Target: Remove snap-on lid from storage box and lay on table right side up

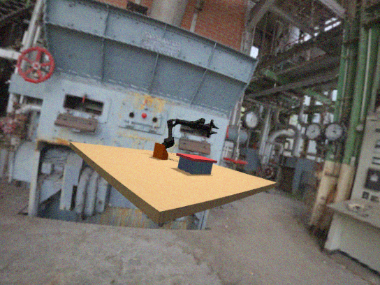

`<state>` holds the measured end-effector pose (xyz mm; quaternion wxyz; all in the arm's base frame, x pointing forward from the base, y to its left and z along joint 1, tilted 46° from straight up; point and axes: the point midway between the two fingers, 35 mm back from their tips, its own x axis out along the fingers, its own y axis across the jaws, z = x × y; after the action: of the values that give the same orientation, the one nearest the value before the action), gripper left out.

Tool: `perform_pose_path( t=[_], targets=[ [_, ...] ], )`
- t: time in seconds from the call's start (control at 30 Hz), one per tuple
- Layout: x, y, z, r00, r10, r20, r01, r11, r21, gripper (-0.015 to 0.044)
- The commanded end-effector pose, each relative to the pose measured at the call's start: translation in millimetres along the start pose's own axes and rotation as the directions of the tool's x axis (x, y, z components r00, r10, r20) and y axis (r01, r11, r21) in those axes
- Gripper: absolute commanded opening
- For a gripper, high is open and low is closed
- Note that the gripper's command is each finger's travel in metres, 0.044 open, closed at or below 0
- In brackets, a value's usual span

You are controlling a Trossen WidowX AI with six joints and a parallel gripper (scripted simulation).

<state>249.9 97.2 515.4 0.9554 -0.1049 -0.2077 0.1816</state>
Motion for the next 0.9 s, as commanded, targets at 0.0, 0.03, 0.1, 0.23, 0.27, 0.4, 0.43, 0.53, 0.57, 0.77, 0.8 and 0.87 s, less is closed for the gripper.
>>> perform_pose_path(
  t=[0.0, 0.03, 0.1, 0.23, 0.27, 0.4, 0.43, 0.53, 0.57, 0.77, 0.8, 0.87],
  targets=[
    [14, -9, -74, 0.983, 0.014, -0.184, 0.022, 0.981, 0.193, 0.0235],
    [14, -10, -77, 0.981, 0.014, -0.191, 0.025, 0.979, 0.201, 0.0235],
    [15, -15, -100, 0.969, 0.016, -0.248, 0.053, 0.961, 0.272, 0.0235],
    [8, -31, -165, 0.917, 0.023, -0.398, 0.178, 0.869, 0.462, 0.0235],
    [5, -35, -178, 0.904, 0.025, -0.427, 0.212, 0.841, 0.498, 0.0235],
    [-7, -46, -216, 0.86, 0.033, -0.509, 0.323, 0.737, 0.594, 0.0235],
    [-13, -50, -230, 0.842, 0.037, -0.538, 0.368, 0.69, 0.623, 0.0235],
    [-37, -63, -274, 0.778, 0.055, -0.626, 0.525, 0.491, 0.695, 0.0235],
    [-44, -67, -286, 0.761, 0.06, -0.646, 0.564, 0.43, 0.705, 0.0235],
    [-89, -79, -338, 0.675, 0.101, -0.731, 0.73, 0.055, 0.681, 0.0235],
    [-102, -81, -350, 0.655, 0.114, -0.747, 0.755, -0.054, 0.654, 0.0235],
    [-129, -84, -371, 0.621, 0.141, -0.771, 0.773, -0.274, 0.573, 0.0235]
  ],
)
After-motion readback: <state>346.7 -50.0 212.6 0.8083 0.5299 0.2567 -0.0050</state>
